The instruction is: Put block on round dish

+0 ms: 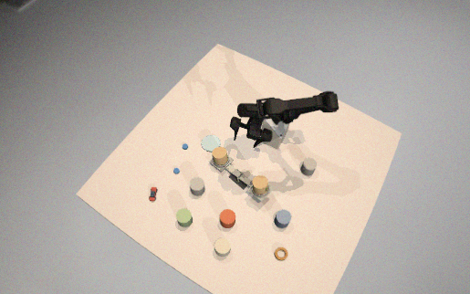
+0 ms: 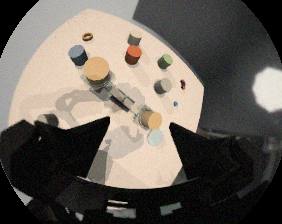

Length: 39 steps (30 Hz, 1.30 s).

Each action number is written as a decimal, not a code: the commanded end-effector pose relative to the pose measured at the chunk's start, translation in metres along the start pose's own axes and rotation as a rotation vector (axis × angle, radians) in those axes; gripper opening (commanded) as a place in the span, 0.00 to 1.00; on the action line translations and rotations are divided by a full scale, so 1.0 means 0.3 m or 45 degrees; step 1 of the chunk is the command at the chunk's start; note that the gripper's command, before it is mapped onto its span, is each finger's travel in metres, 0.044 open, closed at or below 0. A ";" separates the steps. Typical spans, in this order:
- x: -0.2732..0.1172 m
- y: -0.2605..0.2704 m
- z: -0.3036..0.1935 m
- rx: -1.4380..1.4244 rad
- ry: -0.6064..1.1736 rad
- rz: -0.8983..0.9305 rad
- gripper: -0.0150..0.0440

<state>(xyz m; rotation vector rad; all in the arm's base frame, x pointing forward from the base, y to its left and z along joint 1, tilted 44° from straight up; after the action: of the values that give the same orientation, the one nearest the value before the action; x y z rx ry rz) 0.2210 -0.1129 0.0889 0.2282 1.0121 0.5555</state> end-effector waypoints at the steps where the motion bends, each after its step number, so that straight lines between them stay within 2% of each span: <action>1: 0.033 -0.052 0.018 -0.156 0.060 0.040 1.00; 15: 0.202 -0.214 0.019 -0.685 0.218 0.257 1.00; 29: 0.425 -0.345 -0.056 -1.202 0.280 0.556 1.00; 39: 0.459 -0.344 -0.071 -1.227 0.280 0.573 1.00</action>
<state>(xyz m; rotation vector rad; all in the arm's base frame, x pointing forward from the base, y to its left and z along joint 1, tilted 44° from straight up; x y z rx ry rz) 0.2912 -0.1302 -0.0623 -0.4732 0.8043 1.4296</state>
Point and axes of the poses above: the point midway between the two fingers, 35 mm back from their tips, its own x axis out along the fingers, its own y axis across the jaws, z = x × y, the point moved 7 cm from there along -x, back along the fingers
